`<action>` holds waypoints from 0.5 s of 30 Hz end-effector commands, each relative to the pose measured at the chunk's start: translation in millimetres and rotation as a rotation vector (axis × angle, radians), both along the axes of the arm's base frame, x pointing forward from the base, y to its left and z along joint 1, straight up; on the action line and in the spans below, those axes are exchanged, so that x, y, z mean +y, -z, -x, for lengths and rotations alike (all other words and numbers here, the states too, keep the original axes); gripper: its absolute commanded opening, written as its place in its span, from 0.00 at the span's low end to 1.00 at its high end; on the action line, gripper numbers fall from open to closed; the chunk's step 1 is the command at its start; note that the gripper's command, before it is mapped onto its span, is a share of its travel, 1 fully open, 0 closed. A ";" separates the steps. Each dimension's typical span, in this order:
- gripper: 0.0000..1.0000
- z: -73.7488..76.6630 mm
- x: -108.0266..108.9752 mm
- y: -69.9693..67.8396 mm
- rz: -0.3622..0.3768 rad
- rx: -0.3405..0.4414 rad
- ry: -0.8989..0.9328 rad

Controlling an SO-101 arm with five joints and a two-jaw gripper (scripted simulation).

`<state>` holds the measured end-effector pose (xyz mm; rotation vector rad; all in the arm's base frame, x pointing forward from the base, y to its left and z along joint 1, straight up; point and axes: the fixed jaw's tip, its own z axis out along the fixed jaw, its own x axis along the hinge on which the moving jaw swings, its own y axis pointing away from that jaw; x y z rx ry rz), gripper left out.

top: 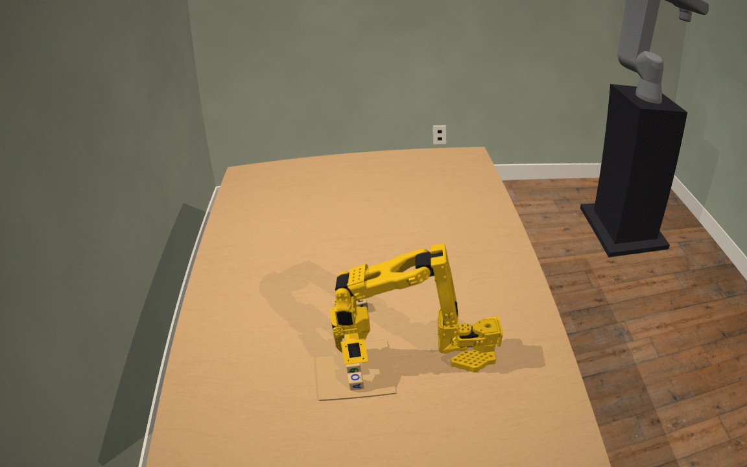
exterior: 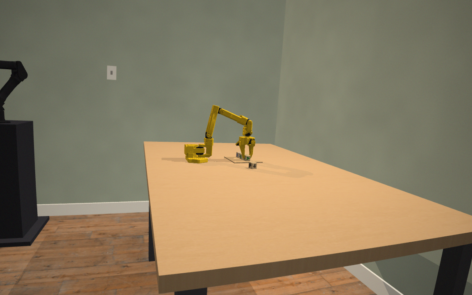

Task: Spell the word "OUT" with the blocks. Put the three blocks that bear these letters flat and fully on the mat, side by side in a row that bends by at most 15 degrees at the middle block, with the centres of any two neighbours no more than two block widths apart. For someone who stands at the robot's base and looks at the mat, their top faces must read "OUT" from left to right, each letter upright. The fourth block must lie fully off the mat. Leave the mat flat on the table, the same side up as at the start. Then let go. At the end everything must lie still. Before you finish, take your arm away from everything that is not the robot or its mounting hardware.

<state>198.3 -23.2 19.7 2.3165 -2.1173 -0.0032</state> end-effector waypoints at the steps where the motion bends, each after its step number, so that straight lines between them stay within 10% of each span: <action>1: 0.01 -9.3 -1.6 -10.8 0.006 -0.073 0.003; 15: 0.14 -9.3 -1.6 -10.8 0.006 -0.073 0.003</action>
